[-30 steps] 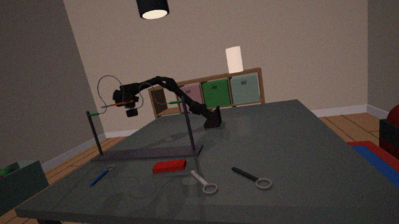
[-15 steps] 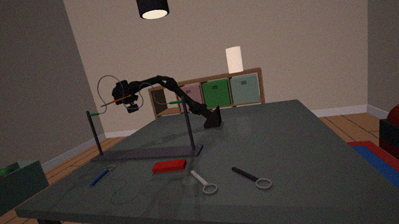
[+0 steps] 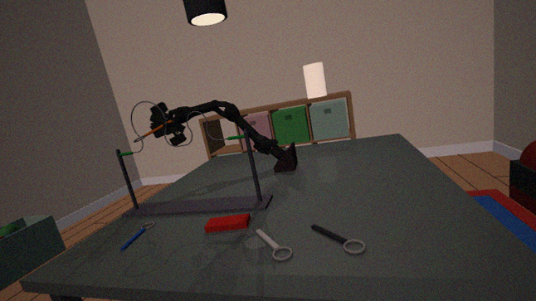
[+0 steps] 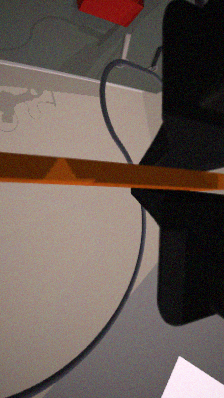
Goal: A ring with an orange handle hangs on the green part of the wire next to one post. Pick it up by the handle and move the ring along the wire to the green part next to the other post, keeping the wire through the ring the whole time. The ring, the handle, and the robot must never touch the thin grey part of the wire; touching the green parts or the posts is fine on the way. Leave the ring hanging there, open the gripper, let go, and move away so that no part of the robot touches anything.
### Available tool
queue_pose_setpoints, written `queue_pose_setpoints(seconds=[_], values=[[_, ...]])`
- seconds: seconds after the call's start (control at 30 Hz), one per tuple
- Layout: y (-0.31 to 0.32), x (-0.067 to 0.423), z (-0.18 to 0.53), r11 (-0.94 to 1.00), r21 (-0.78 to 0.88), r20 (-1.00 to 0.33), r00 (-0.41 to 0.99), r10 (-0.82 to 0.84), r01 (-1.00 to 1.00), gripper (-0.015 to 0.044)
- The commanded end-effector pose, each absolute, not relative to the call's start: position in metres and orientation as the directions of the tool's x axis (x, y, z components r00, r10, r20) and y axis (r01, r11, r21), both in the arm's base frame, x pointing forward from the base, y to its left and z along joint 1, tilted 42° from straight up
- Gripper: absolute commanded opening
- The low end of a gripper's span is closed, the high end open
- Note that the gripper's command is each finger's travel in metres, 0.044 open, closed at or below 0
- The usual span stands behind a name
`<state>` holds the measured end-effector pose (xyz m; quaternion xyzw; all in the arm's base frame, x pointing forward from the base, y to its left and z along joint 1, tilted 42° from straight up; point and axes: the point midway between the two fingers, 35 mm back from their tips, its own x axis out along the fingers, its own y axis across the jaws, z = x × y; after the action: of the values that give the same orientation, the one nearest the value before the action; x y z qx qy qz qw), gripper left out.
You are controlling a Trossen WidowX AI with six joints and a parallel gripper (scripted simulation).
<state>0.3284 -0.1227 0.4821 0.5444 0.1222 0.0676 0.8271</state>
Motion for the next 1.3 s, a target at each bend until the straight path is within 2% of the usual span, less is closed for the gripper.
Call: queue_pose_setpoints(seconds=[0.0, 0.6, 1.27], values=[[-0.116, 0.329, 0.493, 0.346, 0.938, -0.091, 0.969, 0.229, 0.006, -0.0150], [-0.112, 0.329, 0.512, 0.328, 0.945, -0.089, 0.969, 0.231, 0.008, -0.0150], [-0.114, 0.328, 0.509, 0.519, 0.853, -0.173, 0.967, 0.188, 0.052, -0.0150]])
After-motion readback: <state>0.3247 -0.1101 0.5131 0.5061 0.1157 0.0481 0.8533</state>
